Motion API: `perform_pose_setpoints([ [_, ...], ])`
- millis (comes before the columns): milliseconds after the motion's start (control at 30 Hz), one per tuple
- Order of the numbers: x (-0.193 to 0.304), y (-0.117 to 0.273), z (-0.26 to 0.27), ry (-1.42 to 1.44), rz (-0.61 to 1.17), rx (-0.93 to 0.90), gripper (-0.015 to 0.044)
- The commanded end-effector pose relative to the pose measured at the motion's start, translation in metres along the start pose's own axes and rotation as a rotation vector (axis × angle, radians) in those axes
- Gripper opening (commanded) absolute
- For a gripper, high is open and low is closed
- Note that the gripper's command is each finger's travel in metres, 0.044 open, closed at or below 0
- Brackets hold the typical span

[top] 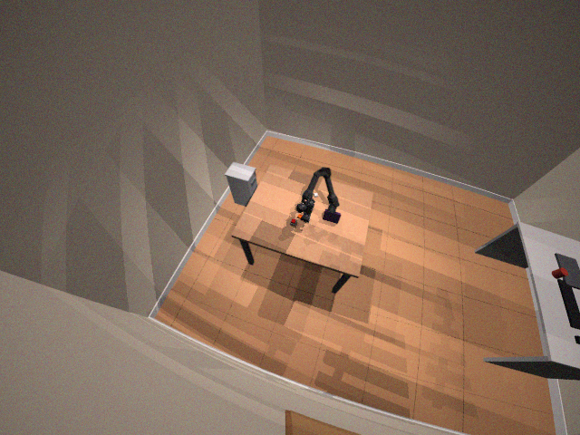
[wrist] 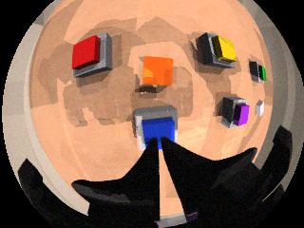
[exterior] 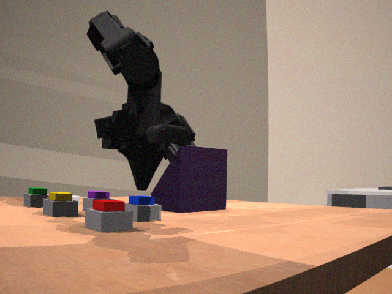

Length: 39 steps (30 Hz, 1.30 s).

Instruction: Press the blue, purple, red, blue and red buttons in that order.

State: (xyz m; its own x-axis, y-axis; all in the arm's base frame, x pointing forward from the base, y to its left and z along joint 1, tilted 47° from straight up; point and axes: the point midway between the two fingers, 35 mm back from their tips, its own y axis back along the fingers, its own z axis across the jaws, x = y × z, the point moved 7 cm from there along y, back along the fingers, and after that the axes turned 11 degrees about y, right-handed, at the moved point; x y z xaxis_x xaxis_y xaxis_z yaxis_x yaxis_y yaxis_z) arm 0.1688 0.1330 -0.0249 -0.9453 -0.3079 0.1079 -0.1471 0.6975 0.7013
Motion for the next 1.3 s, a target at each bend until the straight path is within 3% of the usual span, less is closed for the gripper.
perform_pose_setpoints([
  [0,0.002,-0.007,-0.001,0.009,-0.001,0.008,0.002],
  [833,0.002,-0.019,-0.001,0.009,0.0,0.009,0.002],
  [967,0.002,0.013,-0.001,0.009,0.0,0.007,0.002],
  [1133,0.002,0.018,-0.001,0.01,0.0,0.007,0.002],
  [1267,0.001,0.068,0.001,0.01,0.0,0.005,0.002],
])
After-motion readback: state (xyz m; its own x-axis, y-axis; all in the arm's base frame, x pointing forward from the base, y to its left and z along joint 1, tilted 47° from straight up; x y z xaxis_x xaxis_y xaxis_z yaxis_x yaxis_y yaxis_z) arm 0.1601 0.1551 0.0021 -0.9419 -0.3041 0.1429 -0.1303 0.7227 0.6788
